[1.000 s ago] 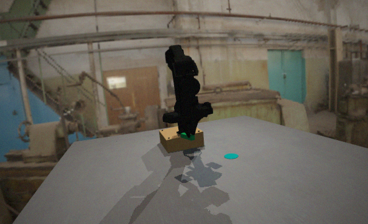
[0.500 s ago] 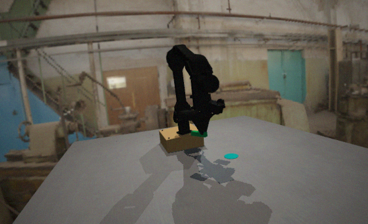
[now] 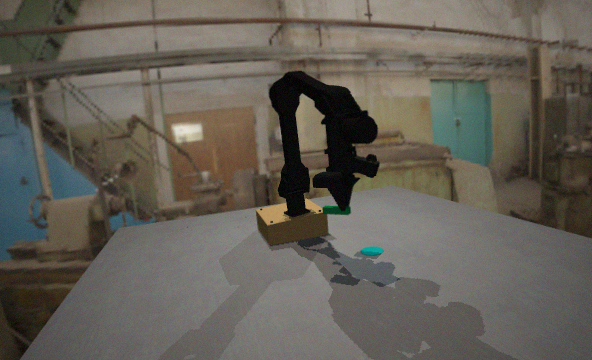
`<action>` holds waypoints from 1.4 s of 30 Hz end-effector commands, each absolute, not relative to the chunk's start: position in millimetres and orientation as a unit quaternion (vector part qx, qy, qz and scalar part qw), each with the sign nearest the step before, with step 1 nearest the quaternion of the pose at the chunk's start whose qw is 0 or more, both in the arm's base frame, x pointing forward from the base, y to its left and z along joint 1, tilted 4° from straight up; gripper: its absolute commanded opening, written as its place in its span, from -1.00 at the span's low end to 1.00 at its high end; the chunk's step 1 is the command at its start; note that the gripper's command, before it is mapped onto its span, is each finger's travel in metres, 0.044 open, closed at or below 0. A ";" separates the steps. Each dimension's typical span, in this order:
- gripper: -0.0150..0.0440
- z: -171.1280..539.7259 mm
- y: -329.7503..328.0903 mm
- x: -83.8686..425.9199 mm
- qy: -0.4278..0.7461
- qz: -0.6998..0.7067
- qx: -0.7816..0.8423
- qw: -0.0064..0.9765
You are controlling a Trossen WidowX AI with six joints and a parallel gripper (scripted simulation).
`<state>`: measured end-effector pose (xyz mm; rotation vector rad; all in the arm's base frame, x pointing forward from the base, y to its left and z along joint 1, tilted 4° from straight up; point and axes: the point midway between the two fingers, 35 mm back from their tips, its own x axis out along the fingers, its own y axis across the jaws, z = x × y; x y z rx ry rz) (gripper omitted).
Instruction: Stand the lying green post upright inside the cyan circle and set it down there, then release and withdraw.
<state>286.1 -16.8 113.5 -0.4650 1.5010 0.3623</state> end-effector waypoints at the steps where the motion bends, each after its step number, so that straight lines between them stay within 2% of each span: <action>1: -0.42 113.8 -2.8 284.7 0.667 0.183 -0.232 0.684; 28: -0.42 114.6 79.1 266.5 0.622 0.303 -0.353 0.630; 42: -0.42 107.1 82.4 270.0 0.610 0.314 -0.330 0.648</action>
